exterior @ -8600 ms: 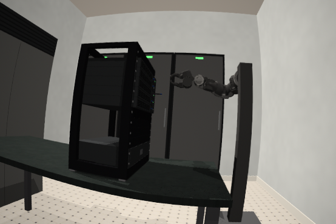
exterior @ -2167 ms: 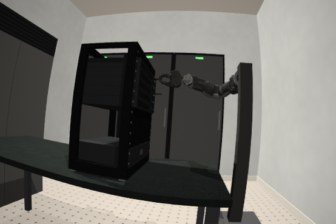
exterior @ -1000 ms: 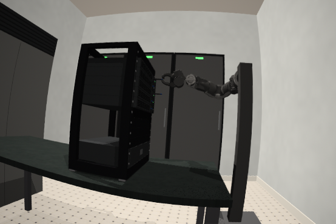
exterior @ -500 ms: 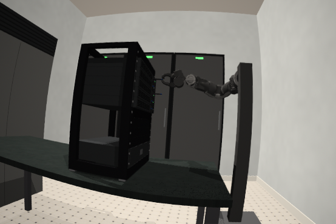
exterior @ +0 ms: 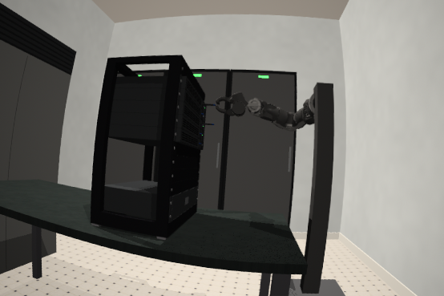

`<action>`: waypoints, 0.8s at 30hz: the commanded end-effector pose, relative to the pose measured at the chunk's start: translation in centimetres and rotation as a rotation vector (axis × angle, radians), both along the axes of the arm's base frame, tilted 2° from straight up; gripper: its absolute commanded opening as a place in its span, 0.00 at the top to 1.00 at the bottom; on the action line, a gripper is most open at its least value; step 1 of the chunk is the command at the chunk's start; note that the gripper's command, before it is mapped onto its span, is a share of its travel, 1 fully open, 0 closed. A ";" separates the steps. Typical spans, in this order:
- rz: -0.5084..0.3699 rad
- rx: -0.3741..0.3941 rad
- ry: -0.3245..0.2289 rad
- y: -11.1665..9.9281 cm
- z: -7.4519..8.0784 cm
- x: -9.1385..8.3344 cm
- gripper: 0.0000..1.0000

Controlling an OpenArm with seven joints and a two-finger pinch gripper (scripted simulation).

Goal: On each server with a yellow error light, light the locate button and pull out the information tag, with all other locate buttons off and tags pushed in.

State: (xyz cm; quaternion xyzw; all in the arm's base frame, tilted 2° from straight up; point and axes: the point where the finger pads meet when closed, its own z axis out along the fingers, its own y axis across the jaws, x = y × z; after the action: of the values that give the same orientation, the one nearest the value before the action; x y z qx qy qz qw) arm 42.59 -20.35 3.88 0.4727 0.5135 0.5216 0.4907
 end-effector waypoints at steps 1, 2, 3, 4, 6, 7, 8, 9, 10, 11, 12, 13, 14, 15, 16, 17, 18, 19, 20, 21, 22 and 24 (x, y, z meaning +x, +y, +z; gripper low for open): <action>-0.013 0.010 -0.009 -0.4 0.2 -0.6 0.90; -0.013 0.010 -0.009 -0.4 0.2 -1.2 0.90; -0.013 0.010 -0.009 -0.4 0.2 -1.8 0.90; -0.013 0.010 -0.009 -0.4 0.2 -1.8 0.90; -0.013 0.010 -0.009 -0.5 0.2 -2.4 0.90; -0.013 0.010 -0.009 -0.5 0.2 -2.9 0.90; -0.013 0.010 -0.009 -0.5 0.1 -3.3 0.90; -0.010 0.011 -0.009 -0.4 0.1 -3.6 0.90; -0.009 0.011 -0.009 -0.4 0.1 -3.8 0.90; -0.006 0.010 -0.009 -0.4 0.1 -3.9 0.90; -0.006 0.010 -0.009 -0.4 0.1 -3.9 0.90; -0.007 0.010 -0.009 -0.4 0.1 -3.9 1.00; -0.005 0.009 -0.009 -0.4 0.1 -3.9 1.00; -0.005 0.009 -0.009 -0.5 -0.1 -3.9 1.00; -0.005 0.009 -0.009 -0.6 -0.3 -3.8 1.00; -0.005 0.009 -0.009 -0.8 -0.5 -3.8 1.00; -0.006 0.010 -0.021 -1.0 -0.8 -3.8 1.00; -0.007 0.010 -0.021 -1.3 -1.2 -3.8 1.00; -0.007 0.010 -0.021 -1.7 -1.8 -3.8 1.00; -0.007 0.010 -0.021 -1.7 -1.8 -3.8 1.00; -0.007 0.010 -0.021 -1.7 -1.8 -3.8 1.00; -0.009 0.009 -0.021 -2.6 -3.2 -3.7 1.00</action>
State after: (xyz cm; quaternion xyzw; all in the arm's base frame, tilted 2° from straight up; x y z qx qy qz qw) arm 38.88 -22.55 0.77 0.4753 0.5078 0.5226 0.4931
